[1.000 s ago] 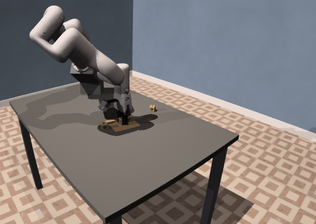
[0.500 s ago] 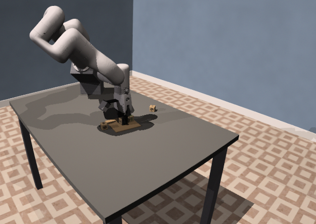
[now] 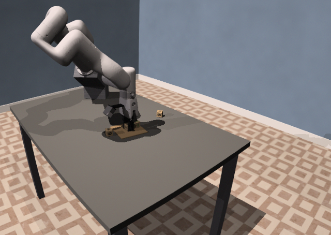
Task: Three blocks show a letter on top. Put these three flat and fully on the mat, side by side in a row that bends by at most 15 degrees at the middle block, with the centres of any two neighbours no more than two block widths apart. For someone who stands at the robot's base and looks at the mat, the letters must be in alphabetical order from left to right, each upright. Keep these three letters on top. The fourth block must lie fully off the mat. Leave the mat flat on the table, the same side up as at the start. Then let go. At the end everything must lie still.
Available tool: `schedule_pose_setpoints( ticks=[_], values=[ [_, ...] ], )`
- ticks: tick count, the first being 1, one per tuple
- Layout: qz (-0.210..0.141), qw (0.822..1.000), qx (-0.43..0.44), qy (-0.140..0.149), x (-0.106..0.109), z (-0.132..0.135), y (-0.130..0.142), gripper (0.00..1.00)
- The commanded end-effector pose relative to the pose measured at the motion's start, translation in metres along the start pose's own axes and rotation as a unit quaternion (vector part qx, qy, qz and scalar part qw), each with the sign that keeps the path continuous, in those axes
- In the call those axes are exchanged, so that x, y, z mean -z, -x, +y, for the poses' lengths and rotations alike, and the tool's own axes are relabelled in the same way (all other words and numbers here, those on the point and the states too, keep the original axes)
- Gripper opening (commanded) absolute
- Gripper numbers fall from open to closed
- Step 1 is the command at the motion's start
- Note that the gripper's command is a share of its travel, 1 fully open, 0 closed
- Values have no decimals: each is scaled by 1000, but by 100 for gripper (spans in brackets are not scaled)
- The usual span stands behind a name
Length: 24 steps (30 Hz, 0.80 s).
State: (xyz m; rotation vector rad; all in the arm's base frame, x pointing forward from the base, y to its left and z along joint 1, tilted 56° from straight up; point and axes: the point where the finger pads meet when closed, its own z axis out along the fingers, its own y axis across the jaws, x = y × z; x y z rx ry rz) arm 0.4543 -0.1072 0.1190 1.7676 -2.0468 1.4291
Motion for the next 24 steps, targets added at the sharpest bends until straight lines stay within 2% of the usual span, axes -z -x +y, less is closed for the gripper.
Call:
schedule_pose_setpoints(
  ticks=[1, 12, 13, 15, 16, 18, 19, 23, 24],
  values=[
    [-1, 1000, 0, -1, 1, -1, 1, 27],
    [-1, 1000, 0, -1, 1, -1, 1, 27],
    [-1, 1000, 0, -1, 1, -1, 1, 31],
    [-1, 1000, 0, -1, 1, -1, 1, 31],
    [-1, 1000, 0, -1, 1, -1, 1, 35],
    [-1, 1000, 0, -1, 1, -1, 1, 35],
    [-1, 1000, 0, -1, 1, -1, 1, 39],
    [-1, 1000, 0, -1, 1, -1, 1, 39],
    [-1, 1000, 0, -1, 1, -1, 1, 43]
  ],
)
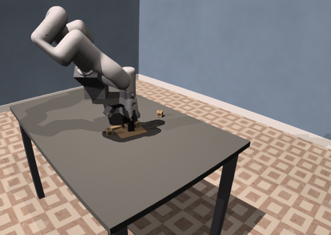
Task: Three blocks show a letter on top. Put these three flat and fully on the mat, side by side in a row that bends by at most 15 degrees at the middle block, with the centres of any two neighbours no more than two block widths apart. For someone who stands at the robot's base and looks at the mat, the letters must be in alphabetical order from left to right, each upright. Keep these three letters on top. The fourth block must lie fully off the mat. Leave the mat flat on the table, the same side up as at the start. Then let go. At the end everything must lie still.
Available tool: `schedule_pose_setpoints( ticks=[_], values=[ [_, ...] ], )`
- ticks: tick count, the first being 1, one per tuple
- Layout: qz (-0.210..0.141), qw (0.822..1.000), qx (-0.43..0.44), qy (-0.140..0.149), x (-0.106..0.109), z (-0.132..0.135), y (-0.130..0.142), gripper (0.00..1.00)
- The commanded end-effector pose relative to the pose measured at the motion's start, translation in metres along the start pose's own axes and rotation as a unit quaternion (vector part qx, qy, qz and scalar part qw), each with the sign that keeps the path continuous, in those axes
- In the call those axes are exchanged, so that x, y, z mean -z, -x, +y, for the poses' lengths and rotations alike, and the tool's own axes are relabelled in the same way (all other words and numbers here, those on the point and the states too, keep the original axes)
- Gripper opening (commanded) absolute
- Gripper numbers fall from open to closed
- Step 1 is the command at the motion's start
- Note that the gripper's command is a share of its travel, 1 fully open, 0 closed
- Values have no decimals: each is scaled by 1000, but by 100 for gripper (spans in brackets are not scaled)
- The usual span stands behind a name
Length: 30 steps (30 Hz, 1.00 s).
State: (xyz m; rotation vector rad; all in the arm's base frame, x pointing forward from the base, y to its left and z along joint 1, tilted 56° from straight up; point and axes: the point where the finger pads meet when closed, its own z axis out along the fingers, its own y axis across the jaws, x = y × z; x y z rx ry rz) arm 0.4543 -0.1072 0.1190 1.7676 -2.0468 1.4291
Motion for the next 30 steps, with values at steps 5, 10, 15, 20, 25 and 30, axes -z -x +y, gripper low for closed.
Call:
schedule_pose_setpoints(
  ticks=[5, 10, 15, 20, 25, 30],
  values=[
    [-1, 1000, 0, -1, 1, -1, 1, 47],
    [-1, 1000, 0, -1, 1, -1, 1, 47],
    [-1, 1000, 0, -1, 1, -1, 1, 47],
    [-1, 1000, 0, -1, 10, -1, 1, 47],
    [-1, 1000, 0, -1, 32, -1, 1, 47],
    [-1, 1000, 0, -1, 54, -1, 1, 47]
  ],
)
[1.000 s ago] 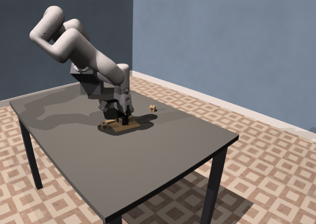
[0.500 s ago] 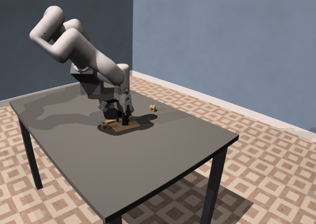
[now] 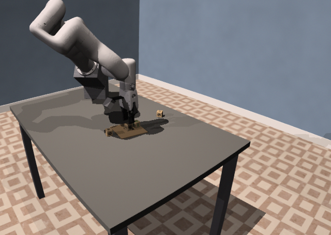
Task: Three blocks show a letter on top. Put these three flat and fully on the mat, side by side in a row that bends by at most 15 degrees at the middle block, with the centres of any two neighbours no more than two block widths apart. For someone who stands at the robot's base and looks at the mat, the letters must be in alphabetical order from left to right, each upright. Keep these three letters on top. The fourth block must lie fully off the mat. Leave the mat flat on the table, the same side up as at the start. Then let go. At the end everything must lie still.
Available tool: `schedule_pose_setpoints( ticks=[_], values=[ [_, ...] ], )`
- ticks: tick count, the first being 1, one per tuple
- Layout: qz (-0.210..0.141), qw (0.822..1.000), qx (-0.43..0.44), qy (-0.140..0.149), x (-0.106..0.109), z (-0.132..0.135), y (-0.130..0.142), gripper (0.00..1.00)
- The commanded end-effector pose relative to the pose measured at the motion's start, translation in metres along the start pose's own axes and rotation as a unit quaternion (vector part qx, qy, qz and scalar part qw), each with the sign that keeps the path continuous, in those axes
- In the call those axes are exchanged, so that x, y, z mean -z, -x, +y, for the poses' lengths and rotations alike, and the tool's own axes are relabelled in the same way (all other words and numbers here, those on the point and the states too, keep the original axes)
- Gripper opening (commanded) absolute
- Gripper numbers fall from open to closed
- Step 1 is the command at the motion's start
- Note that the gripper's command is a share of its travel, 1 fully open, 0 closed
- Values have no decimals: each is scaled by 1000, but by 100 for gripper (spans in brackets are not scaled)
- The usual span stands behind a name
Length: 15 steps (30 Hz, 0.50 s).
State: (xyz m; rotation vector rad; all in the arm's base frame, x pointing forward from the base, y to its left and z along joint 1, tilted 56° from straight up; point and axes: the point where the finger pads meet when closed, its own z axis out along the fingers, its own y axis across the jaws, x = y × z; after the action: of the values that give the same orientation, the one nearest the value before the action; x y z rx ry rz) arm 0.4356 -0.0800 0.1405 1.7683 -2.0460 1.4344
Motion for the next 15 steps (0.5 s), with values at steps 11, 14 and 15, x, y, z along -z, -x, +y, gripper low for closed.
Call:
schedule_pose_setpoints(
  ticks=[11, 14, 15],
  values=[
    [-1, 1000, 1, 1, 50, -1, 0, 47],
    [-1, 1000, 1, 1, 52, -1, 0, 47],
    [-1, 1000, 1, 1, 52, -1, 0, 47]
  ],
)
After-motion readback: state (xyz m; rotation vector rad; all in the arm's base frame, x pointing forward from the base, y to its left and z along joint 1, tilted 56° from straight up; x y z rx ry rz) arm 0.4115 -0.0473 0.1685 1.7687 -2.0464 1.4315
